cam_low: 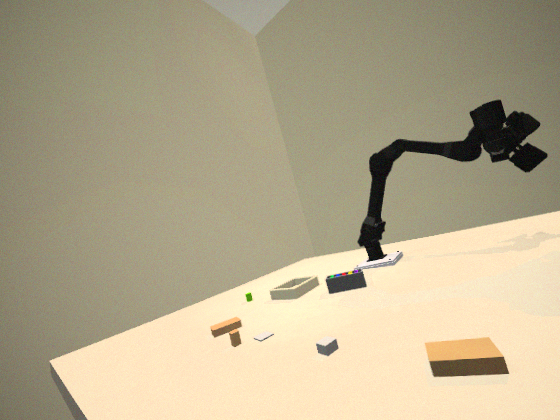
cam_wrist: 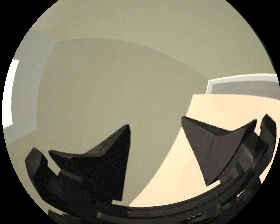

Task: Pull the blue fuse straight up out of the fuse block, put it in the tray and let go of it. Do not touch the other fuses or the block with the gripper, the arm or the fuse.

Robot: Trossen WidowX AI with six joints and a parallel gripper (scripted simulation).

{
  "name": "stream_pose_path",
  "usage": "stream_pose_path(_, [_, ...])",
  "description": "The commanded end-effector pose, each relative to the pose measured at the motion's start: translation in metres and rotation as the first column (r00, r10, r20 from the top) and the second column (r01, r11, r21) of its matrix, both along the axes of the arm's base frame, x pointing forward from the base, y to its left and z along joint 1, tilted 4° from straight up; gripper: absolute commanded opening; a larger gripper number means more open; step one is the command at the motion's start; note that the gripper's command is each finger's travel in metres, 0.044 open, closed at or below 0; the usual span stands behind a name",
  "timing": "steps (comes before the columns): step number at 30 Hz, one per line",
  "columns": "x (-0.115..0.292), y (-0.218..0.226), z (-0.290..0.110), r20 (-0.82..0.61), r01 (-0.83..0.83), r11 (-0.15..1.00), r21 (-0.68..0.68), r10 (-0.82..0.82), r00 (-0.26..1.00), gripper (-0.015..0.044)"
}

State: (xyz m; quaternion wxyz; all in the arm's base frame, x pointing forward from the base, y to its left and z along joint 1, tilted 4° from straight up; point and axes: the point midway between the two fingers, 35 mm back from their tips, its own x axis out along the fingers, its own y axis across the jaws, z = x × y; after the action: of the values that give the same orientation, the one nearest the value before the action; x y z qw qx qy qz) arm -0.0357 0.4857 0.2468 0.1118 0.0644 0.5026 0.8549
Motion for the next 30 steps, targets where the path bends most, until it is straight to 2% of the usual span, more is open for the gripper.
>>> stream_pose_path(1, [0.002, 0.001, 0.000, -0.002, 0.011, 1.000, -0.012, -0.011, 1.000, 0.0247])
stream_pose_path(4, [0.038, 0.009, -0.004, -0.025, 0.158, 0.972, -0.176, -0.165, 0.986, 0.0169])
stream_pose_path(8, [0.103, 0.015, -0.014, -0.033, 0.368, 0.817, -0.444, -0.425, 0.904, 0.0064])
stream_pose_path(10, [0.136, 0.012, -0.021, -0.021, 0.441, 0.698, -0.564, -0.546, 0.837, 0.0061])
stream_pose_path(16, [0.220, -0.013, -0.036, 0.053, 0.529, 0.361, -0.768, -0.788, 0.614, 0.0061])
stream_pose_path(20, [0.271, -0.042, -0.050, 0.131, 0.482, 0.102, -0.870, -0.896, 0.425, 0.0061])
stream_pose_path(23, [0.310, -0.074, -0.063, 0.213, 0.381, -0.104, -0.919, -0.943, 0.255, 0.0061])
stream_pose_path(27, [0.353, -0.124, -0.082, 0.339, 0.169, -0.329, -0.929, -0.940, 0.033, 0.0061])
stream_pose_path(30, [0.377, -0.166, -0.095, 0.441, -0.028, -0.441, -0.897, -0.890, -0.116, 0.0061])
